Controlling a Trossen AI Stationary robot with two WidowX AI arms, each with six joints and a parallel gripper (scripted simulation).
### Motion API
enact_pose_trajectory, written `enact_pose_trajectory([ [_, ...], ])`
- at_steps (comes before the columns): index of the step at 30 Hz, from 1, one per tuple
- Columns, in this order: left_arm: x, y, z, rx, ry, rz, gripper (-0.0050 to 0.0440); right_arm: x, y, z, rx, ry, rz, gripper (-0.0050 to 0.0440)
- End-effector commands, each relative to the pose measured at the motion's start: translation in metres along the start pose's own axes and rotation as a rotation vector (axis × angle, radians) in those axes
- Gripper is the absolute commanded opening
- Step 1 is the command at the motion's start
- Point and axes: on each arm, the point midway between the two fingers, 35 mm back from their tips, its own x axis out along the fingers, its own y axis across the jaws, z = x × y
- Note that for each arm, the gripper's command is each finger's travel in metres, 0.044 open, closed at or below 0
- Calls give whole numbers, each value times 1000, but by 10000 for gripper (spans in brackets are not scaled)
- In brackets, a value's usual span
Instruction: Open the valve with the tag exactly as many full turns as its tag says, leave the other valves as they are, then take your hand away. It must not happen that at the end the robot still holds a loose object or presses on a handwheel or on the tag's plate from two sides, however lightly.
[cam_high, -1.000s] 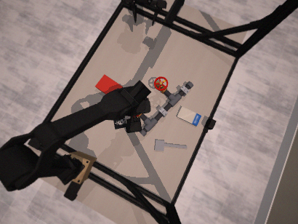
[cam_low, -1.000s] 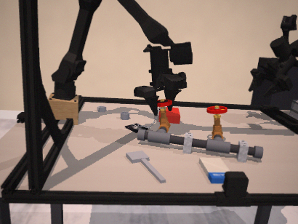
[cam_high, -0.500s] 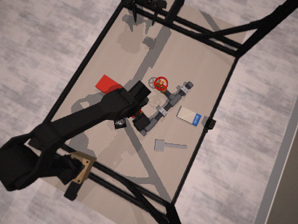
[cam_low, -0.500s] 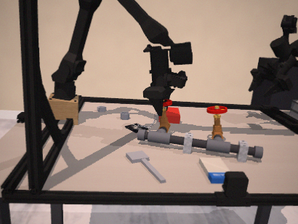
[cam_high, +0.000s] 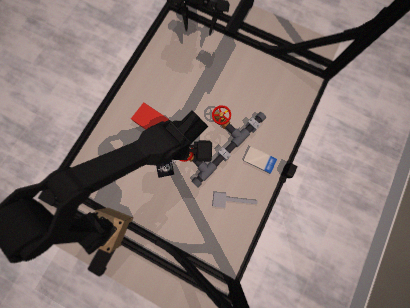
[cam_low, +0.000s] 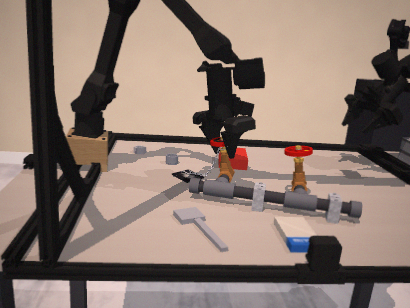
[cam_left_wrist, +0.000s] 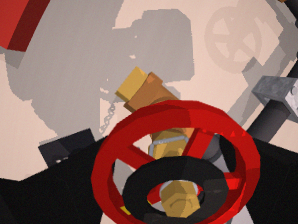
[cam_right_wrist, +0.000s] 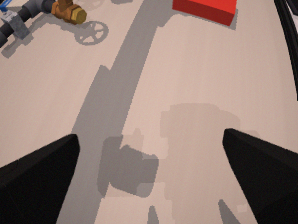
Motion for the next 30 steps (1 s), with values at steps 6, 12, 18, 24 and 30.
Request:
enact_pose_trajectory([
  [6,0,0,0,-374,0,-2,0,0,0,0,0,0,0,400],
  [12,0,0,0,-341,0,-1,96,0,0,0,0,0,0,400],
  [18,0,0,0,-341,0,-1,240,0,0,0,0,0,0,400],
  [24,0,0,0,-341,0,-1,360,0,0,0,0,0,0,400],
  [30,0,0,0,-341,0,-1,400,0,0,0,0,0,0,400],
])
